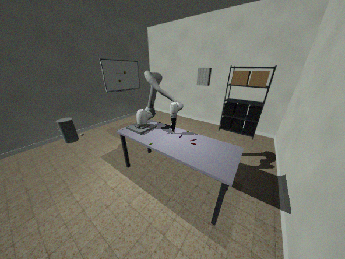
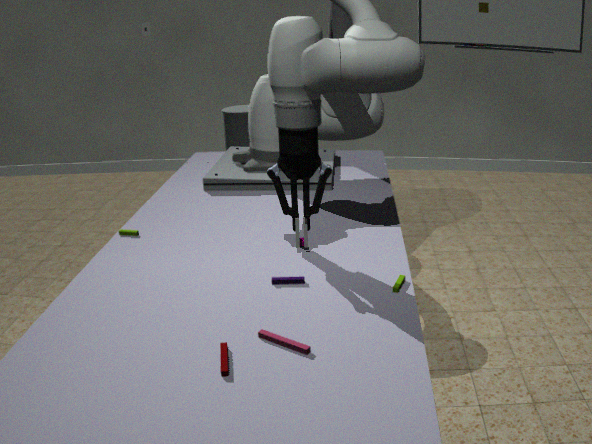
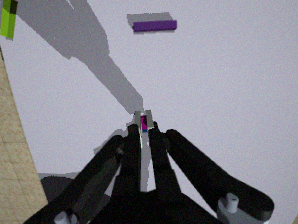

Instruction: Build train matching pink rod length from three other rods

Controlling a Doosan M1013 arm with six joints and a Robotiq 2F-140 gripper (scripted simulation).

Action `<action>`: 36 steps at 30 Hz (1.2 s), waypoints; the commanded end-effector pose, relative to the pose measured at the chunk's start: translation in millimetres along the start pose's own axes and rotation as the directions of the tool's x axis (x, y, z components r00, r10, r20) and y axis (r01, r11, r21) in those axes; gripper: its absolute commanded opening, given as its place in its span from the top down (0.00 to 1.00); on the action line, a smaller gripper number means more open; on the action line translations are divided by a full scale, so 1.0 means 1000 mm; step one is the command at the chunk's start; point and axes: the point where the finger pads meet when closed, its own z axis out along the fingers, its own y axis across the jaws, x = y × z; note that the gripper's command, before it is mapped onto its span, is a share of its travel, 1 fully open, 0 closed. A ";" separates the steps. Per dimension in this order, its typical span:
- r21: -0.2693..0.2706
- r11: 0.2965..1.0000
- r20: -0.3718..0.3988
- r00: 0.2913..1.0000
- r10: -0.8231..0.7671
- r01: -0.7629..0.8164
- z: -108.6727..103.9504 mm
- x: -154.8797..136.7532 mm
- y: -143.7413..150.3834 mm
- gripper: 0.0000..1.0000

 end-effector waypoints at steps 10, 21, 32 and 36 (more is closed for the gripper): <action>0.000 1.000 0.000 1.000 0.000 0.000 0.000 0.000 0.000 0.88; 0.000 1.000 0.000 1.000 0.000 0.000 0.000 0.000 0.000 0.88; 0.000 1.000 0.000 1.000 0.000 0.000 0.003 0.000 0.000 0.88; 0.000 1.000 0.000 1.000 0.000 0.000 0.005 0.000 0.000 0.88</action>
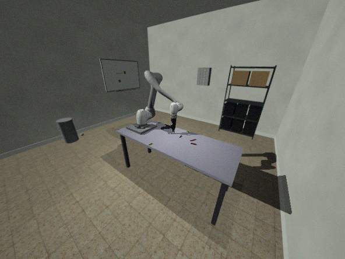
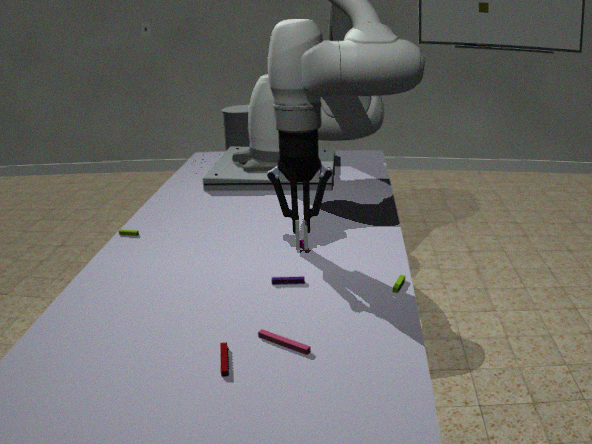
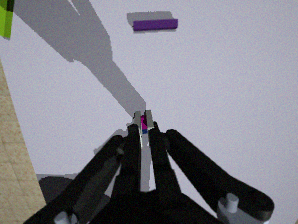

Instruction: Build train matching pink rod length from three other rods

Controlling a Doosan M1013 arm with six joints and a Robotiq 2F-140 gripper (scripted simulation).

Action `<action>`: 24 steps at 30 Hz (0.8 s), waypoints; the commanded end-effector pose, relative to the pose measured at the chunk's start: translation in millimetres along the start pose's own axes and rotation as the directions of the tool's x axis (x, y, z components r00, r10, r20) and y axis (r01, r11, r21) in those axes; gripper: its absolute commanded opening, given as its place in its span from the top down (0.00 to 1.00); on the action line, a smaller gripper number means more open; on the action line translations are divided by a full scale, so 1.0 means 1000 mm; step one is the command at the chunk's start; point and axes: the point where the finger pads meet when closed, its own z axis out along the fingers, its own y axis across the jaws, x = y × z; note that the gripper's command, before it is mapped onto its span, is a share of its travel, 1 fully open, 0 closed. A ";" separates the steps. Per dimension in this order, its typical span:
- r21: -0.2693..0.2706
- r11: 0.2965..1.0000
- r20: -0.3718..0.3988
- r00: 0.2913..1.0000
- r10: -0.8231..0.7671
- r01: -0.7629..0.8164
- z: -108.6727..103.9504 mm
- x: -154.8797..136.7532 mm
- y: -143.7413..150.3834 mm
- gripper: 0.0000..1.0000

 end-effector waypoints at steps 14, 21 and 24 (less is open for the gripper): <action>0.000 1.000 0.000 1.000 0.000 0.000 0.007 0.000 0.000 0.88; 0.000 1.000 0.000 1.000 0.000 0.000 0.007 0.000 0.000 0.88; 0.000 1.000 0.000 1.000 0.000 0.000 0.007 0.000 0.000 0.88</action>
